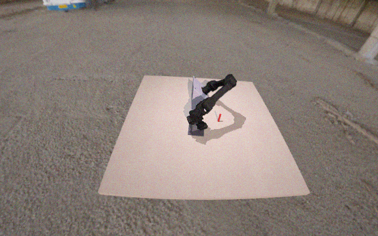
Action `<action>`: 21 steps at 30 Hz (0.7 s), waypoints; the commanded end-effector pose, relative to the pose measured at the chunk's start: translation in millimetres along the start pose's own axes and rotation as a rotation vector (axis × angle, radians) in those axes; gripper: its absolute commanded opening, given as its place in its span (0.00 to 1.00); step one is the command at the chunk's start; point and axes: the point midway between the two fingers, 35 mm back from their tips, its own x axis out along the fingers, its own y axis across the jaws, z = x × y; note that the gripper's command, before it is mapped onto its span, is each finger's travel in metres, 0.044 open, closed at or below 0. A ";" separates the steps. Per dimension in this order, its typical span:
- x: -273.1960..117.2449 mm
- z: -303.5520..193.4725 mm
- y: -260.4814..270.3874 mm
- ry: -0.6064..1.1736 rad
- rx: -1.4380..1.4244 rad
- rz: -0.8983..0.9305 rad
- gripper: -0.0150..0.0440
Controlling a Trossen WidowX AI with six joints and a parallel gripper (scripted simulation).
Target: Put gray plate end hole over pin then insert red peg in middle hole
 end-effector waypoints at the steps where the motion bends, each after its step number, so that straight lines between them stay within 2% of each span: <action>1: 9.6 -2.5 -1.6 0.009 0.007 -0.005 0.25; 16: 13.8 -1.1 -0.3 0.003 0.000 -0.002 0.25; 21: 13.8 -1.1 -0.3 0.003 0.000 -0.002 0.48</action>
